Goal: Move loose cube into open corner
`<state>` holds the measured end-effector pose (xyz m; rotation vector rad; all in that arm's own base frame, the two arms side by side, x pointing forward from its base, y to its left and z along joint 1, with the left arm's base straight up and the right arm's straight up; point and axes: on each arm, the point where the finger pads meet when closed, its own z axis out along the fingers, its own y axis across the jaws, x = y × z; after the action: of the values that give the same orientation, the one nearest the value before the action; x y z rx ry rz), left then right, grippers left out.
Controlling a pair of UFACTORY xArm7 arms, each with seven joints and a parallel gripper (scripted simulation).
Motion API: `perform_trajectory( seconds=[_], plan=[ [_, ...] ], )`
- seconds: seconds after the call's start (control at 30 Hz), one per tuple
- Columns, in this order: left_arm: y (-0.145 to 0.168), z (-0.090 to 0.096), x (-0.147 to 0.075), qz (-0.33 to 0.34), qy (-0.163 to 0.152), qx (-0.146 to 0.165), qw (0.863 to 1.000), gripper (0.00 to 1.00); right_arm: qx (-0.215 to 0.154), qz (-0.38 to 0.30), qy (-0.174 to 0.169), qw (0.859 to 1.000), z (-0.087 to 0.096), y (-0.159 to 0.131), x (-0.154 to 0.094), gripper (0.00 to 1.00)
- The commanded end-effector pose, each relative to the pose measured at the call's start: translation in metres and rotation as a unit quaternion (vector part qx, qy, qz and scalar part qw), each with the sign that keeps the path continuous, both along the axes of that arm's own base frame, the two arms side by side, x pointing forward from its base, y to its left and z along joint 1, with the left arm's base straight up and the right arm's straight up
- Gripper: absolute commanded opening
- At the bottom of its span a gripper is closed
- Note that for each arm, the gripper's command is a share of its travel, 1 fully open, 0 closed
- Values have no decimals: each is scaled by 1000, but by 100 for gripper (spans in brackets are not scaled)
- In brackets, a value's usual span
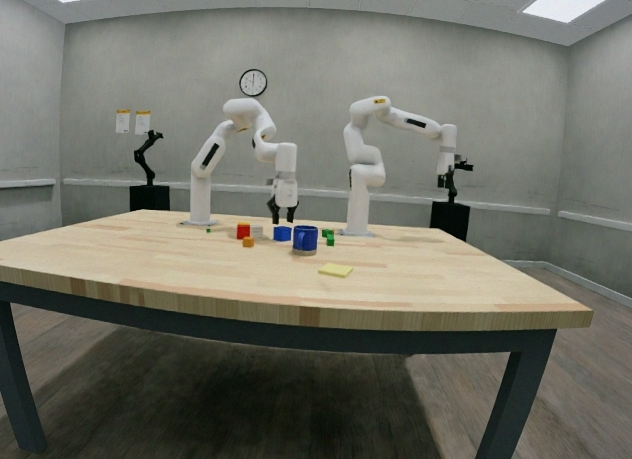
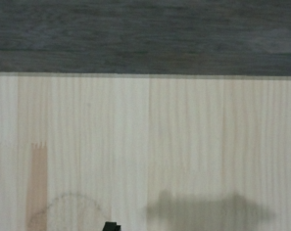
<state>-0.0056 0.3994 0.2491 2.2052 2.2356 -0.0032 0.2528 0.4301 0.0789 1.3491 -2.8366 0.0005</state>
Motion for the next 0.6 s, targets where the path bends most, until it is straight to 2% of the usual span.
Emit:
perform_trajectory(
  seconds=[0.0, 0.57],
  plan=[
    [1, 1, 0, 0, 0, 1, 1000, 100, 1, 0, -1, 1000, 0, 1, 1, 80],
    [1, 1, 0, 0, 0, 1, 1000, 100, 1, 0, -1, 1000, -15, 1, 1, 80]
  ],
)
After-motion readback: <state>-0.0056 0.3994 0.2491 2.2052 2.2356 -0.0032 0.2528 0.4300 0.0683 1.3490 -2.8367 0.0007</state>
